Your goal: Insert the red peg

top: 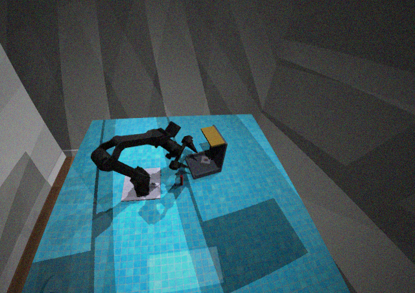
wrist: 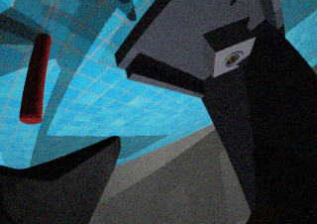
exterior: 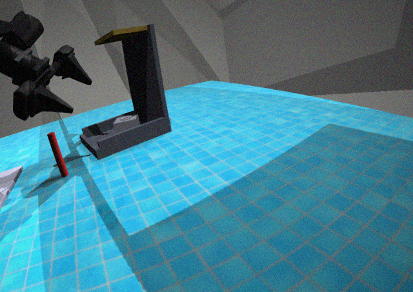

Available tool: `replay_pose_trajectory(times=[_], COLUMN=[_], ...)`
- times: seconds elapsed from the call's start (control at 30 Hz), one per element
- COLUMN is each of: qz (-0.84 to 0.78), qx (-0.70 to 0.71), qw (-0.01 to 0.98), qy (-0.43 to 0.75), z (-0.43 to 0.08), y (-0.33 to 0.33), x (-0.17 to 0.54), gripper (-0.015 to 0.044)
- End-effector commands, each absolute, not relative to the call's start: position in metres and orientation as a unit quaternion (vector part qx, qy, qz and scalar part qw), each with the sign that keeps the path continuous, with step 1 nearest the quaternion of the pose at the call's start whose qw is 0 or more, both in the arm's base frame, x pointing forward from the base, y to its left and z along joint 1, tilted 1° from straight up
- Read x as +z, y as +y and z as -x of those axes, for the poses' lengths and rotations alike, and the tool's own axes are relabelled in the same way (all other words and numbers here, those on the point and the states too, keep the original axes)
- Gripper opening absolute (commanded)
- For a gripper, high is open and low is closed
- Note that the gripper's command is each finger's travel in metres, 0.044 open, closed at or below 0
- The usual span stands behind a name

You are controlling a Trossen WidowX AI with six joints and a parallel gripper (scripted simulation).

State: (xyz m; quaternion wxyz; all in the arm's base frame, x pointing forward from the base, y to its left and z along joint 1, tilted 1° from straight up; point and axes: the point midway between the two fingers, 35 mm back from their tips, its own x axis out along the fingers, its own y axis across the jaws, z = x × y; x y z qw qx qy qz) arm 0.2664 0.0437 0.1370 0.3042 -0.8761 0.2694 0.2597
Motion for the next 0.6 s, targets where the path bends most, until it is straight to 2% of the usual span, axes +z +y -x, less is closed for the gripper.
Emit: replay_pose_trajectory(times=[0.0,0.33,0.5,0.57], qz=[0.883,0.885,0.885,0.885], qx=[0.268,0.300,0.302,0.302], qw=[0.257,0.126,0.118,0.118], qy=[0.288,0.333,0.335,0.335], z=[-0.253,-0.216,-0.213,-0.213], y=[0.025,-0.021,-0.024,-0.023], x=[0.136,0.136,0.136,0.136], gripper=[0.0440,0.0440,0.0440,0.0388])
